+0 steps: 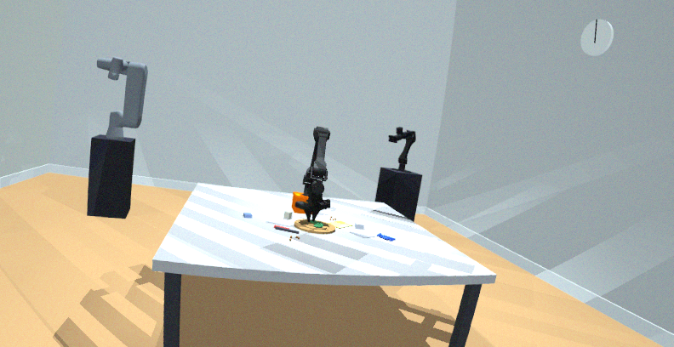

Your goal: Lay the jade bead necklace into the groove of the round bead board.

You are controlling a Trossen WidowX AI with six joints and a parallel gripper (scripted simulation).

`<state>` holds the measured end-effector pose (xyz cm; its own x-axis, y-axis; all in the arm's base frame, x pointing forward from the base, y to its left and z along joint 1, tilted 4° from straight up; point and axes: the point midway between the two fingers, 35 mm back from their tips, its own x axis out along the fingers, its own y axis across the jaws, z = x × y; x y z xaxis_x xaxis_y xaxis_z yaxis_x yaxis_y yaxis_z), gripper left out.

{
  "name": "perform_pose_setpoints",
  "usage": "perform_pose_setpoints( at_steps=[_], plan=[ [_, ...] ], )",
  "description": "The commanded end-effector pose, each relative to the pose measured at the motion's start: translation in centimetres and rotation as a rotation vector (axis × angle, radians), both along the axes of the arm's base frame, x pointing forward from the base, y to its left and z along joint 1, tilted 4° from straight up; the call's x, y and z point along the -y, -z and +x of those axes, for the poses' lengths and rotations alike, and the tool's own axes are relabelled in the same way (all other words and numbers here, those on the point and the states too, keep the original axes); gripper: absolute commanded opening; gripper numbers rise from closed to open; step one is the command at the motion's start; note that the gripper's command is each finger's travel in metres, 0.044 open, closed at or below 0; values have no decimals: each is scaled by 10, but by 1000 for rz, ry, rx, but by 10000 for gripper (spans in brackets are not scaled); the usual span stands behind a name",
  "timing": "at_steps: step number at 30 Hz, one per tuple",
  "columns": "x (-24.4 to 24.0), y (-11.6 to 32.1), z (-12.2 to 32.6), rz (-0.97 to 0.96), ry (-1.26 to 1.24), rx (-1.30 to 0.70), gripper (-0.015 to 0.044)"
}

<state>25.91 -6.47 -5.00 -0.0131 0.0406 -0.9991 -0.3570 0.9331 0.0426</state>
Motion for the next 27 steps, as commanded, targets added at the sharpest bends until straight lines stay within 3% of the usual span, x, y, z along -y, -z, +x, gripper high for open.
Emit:
perform_pose_setpoints(
  at_steps=[1, 6, 11, 27],
  plan=[
    [-1, 3, -4, 1, -3, -13, 120],
    [-1, 3, -4, 1, -3, -13, 120],
    [0, 1, -1, 1, 0, -5, 0],
    [0, 1, -1, 1, 0, -5, 0]
  ],
)
